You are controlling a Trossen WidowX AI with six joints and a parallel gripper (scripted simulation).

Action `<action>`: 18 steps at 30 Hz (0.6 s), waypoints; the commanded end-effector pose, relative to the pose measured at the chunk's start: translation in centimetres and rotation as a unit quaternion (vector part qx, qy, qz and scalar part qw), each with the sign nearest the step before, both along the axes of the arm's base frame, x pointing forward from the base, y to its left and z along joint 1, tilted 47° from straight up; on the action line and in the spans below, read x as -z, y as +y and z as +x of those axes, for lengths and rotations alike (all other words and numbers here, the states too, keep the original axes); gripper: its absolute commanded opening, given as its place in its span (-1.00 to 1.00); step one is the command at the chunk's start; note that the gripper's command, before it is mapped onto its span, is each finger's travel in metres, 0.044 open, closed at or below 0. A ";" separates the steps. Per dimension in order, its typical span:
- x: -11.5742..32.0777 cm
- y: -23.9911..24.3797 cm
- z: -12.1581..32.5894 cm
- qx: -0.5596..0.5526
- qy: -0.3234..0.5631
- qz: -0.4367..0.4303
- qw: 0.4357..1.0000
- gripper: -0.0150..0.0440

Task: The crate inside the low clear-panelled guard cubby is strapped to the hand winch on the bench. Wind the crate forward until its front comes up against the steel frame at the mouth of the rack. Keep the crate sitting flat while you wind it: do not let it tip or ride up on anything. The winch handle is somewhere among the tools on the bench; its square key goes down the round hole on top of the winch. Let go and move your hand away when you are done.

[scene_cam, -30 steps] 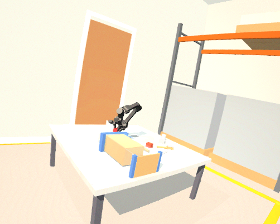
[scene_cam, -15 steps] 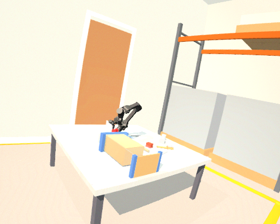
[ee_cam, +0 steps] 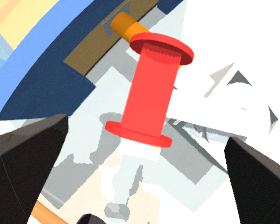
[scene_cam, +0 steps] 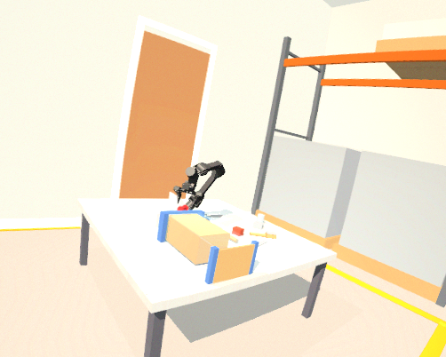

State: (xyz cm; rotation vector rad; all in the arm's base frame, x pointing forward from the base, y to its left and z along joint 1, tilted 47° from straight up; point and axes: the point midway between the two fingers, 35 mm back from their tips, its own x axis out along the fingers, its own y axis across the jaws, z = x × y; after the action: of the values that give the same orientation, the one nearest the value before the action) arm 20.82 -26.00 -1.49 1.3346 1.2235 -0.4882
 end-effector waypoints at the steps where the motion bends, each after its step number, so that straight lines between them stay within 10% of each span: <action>1: -2.3 -2.4 -0.7 0.002 -0.002 -0.008 1.000 1.00; 18: -6.0 -3.6 -3.9 0.006 -0.001 -0.005 1.000 1.00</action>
State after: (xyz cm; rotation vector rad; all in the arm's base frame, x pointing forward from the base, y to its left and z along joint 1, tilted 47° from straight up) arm 16.76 -29.66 4.87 1.3326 1.2027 -0.5047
